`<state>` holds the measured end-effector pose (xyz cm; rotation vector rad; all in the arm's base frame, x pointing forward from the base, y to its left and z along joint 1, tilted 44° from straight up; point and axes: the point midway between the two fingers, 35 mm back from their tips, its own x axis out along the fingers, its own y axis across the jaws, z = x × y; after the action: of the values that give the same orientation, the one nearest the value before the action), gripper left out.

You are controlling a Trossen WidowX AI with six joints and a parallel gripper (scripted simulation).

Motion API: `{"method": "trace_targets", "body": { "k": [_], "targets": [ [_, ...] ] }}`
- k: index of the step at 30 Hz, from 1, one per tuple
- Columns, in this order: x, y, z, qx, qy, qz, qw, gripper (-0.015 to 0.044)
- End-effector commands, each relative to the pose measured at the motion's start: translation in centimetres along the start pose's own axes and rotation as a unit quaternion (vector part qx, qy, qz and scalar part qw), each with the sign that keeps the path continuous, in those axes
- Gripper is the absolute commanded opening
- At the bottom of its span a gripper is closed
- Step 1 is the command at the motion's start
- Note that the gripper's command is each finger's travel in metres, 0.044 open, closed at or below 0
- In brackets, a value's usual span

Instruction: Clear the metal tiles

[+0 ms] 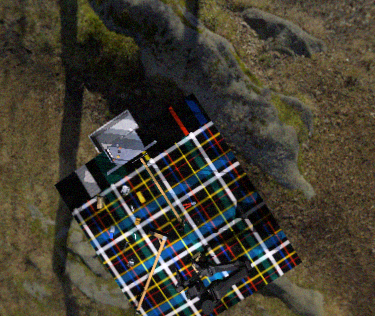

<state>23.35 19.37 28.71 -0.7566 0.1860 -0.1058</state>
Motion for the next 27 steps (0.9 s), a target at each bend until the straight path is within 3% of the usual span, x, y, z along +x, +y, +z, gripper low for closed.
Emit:
{"method": "trace_targets", "body": {
  "k": [1,27],
  "targets": [
    [0.9,0.3,-1.1,-0.004,0.015,-0.001,1.0,0.044],
    [7.2,0.7,-9.9,0.0,0.148,-0.017,0.989,0.044]
  ]
}}
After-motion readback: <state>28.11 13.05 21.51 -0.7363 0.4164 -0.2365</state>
